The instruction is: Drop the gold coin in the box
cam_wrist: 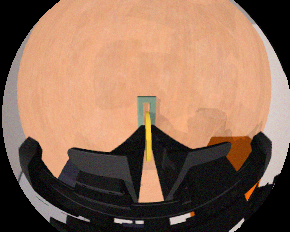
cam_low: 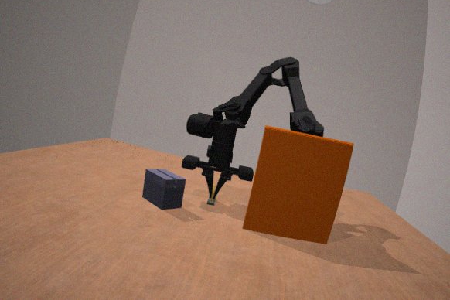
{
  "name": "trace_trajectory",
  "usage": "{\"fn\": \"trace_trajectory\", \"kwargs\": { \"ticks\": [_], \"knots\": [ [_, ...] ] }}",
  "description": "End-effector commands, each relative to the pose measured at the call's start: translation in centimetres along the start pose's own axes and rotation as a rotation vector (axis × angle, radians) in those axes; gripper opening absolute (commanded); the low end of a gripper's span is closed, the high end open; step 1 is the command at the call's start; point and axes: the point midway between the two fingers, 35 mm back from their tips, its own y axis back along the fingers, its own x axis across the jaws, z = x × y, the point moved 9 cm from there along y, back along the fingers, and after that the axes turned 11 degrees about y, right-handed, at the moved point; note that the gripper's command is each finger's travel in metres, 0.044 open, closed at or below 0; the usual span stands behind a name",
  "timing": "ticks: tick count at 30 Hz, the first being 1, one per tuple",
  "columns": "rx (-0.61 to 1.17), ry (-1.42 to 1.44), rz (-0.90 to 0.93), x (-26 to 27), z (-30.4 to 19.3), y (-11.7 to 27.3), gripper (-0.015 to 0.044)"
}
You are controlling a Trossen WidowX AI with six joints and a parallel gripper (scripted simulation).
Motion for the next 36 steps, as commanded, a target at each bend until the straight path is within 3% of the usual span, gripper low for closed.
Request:
{"fn": "trace_trajectory", "kwargs": {
  "ticks": [1, 10, 36],
  "knots": [
    [0.003, 0.002, 0.002, 0.0, 0.0, -0.1, 0.0000],
    [0.004, 0.001, 0.003, 0.1, 0.0, 0.3, 0.0000],
    [0.014, 0.001, 0.007, 0.5, 0.0, 6.6, 0.0000]
  ]
}}
